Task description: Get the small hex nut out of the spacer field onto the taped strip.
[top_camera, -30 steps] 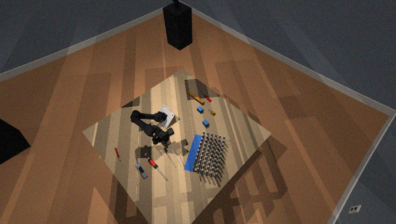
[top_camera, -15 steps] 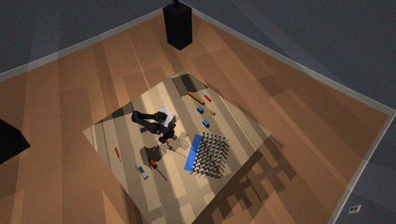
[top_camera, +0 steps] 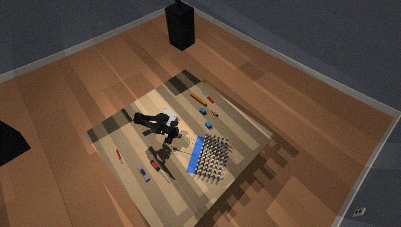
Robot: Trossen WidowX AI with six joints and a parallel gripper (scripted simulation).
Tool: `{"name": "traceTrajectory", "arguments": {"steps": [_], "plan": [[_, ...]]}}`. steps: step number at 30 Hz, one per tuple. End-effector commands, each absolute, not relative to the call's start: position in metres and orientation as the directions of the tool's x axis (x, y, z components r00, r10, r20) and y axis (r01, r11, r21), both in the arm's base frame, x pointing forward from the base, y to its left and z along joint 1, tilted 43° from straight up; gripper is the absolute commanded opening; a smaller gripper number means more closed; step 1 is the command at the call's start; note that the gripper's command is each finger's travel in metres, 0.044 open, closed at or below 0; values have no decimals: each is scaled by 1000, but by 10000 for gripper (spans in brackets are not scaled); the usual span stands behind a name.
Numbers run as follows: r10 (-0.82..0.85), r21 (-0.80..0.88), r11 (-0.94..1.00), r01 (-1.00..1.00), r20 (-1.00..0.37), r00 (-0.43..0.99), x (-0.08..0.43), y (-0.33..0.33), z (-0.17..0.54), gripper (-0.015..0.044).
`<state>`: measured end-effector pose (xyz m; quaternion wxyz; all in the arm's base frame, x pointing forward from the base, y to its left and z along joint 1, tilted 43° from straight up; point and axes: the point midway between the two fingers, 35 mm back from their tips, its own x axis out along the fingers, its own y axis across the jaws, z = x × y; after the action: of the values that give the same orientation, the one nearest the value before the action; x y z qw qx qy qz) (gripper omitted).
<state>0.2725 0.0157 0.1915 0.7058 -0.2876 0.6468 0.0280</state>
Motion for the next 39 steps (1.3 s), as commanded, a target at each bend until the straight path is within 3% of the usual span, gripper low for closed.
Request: {"name": "traceTrajectory", "arguments": {"steps": [1,28,39], "plan": [[-324,-362,831,-422,-932,161,274,13,185,0],[-332,-371,828,-419,-928,167,270,-86,82,0],[-333,-373,827,-420,-928,168,271,-88,78,0]]}}
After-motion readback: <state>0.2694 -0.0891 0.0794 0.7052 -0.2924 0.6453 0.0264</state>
